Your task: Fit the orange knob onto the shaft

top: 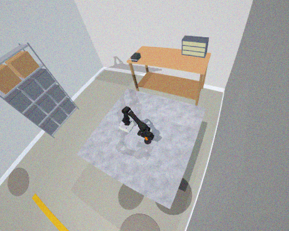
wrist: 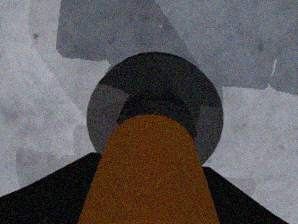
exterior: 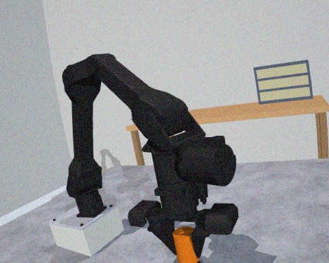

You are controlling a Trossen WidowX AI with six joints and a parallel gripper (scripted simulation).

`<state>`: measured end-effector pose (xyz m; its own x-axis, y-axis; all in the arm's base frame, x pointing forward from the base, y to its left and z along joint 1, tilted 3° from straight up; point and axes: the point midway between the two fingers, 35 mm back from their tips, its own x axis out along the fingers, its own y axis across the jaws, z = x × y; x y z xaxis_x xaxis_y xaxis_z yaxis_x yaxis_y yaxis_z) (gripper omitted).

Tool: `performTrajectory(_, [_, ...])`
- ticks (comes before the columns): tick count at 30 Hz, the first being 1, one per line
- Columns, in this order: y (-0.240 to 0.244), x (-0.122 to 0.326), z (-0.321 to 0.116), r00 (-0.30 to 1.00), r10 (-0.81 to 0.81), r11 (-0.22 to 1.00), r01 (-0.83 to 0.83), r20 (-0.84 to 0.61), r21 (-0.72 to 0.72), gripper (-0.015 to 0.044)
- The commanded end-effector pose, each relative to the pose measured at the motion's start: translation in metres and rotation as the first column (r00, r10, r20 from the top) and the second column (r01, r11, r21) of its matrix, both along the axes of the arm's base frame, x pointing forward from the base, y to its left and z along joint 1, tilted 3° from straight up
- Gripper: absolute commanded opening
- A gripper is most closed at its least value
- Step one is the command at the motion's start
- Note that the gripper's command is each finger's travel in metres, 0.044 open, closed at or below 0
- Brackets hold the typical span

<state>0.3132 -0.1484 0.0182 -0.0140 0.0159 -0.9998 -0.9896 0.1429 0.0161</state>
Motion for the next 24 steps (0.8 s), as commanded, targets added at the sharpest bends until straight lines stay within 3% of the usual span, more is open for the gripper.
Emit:
performTrajectory(1, [-0.0011, 0.0018, -0.0012, 1.000, 0.016, 1.000, -0.016, 0.005, -0.004, 0.0000])
performTrajectory(17, [-0.0013, 0.0010, 0.0029, 1.000, 0.025, 1.000, -0.025, 0.005, -0.004, 0.0000])
performTrajectory(24, [-0.0008, 0.0000, 0.0008, 0.975, 0.224, 0.975, -0.224, 0.007, -0.003, 0.0000])
